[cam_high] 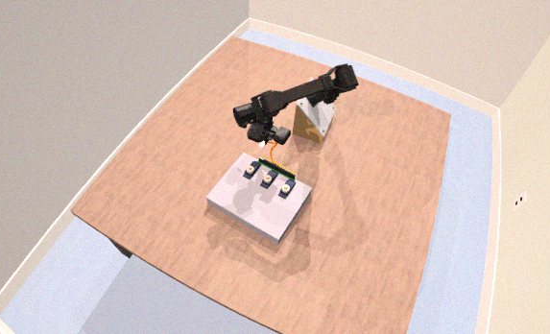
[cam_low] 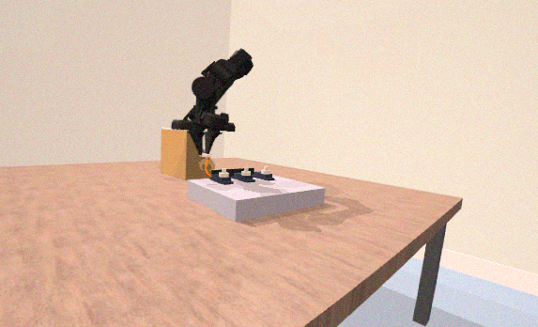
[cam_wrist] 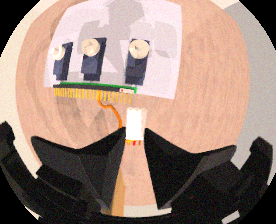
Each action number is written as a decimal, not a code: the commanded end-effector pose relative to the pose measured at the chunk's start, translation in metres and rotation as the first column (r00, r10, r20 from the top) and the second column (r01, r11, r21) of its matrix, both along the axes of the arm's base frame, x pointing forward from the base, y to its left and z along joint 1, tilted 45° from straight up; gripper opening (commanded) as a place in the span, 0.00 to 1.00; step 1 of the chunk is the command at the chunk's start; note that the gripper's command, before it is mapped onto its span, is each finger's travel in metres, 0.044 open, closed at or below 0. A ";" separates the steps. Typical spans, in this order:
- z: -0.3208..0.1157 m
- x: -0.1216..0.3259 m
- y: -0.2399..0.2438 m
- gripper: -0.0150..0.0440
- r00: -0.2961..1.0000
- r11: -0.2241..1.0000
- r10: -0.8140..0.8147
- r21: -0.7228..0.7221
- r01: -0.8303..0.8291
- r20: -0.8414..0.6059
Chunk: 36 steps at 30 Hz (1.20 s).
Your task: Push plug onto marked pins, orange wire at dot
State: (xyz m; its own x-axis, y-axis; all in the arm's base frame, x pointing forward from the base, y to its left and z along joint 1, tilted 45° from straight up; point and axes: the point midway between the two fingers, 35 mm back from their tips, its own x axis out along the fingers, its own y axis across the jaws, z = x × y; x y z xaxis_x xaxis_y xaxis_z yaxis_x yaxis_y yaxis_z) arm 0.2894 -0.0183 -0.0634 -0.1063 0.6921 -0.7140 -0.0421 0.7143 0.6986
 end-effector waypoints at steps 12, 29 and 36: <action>0.012 -0.044 0.013 0.25 0.999 0.999 -0.038 -0.013 0.037 -0.038; -0.017 -0.040 0.040 0.25 0.999 0.999 -0.038 -0.011 0.038 -0.037; -0.020 -0.016 0.041 0.25 0.999 0.999 -0.038 -0.011 0.037 -0.036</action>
